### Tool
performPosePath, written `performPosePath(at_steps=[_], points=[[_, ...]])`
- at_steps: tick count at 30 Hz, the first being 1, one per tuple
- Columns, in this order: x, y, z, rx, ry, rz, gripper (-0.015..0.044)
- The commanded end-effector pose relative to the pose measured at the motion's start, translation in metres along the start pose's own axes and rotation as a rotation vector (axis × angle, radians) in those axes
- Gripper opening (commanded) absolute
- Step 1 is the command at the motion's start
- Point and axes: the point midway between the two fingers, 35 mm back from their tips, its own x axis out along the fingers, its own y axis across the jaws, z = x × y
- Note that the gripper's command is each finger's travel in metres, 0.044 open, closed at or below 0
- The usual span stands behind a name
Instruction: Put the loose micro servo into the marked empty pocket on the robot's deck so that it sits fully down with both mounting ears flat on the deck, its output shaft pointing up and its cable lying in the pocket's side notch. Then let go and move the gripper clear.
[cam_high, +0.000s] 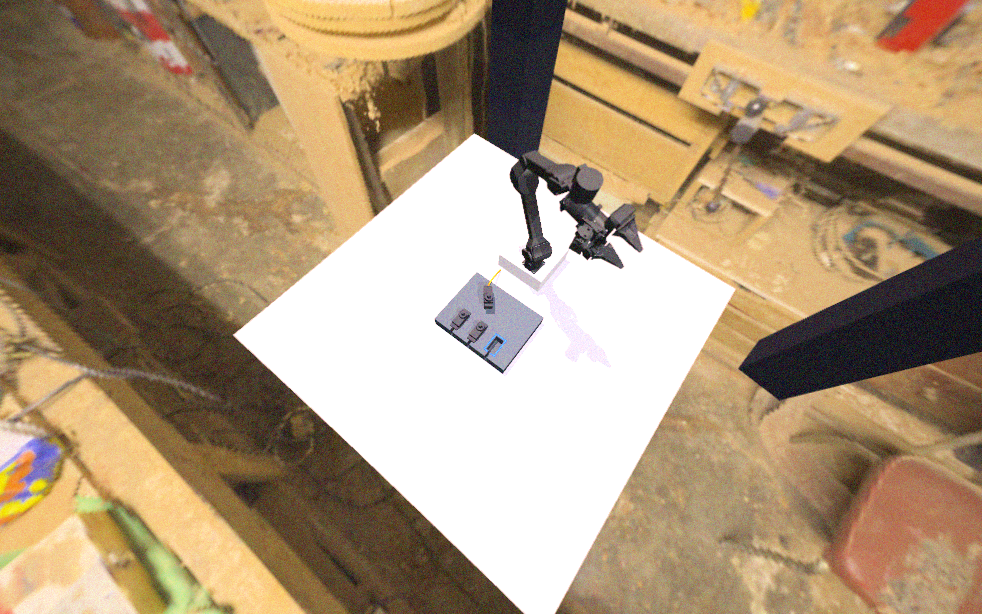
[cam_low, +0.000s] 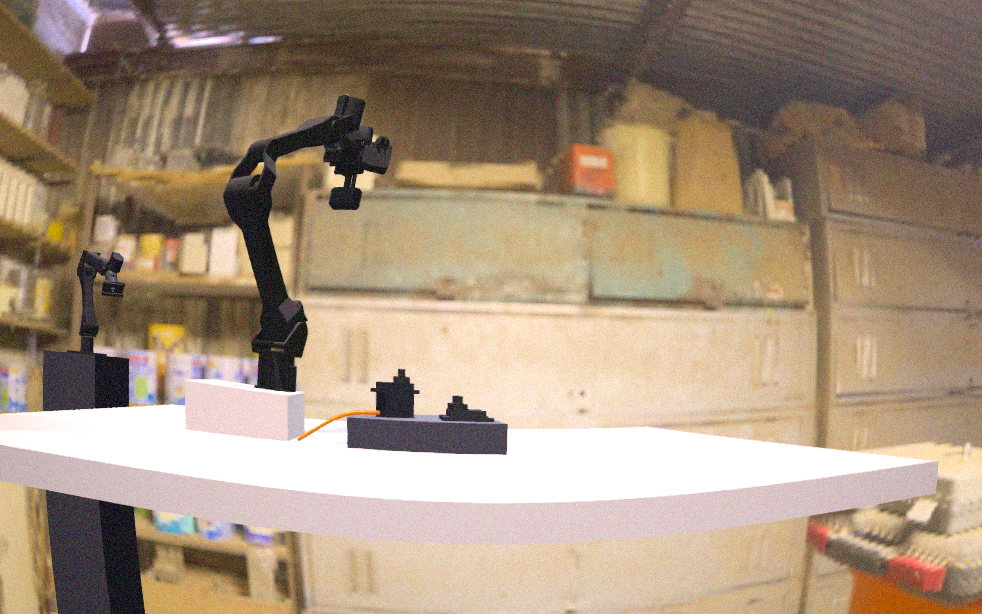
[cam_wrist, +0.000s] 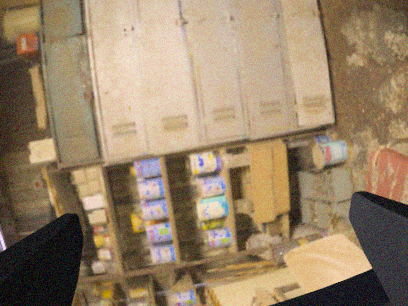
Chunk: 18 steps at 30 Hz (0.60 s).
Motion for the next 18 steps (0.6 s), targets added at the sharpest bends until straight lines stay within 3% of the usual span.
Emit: performPosePath(at_steps=[1, 18], points=[[0.009, -0.019, 0.023, 0.063, -0.078, -0.067, 0.0440], [0.003, -0.110, 0.123, 0.385, -0.452, -0.308, 0.0440]])
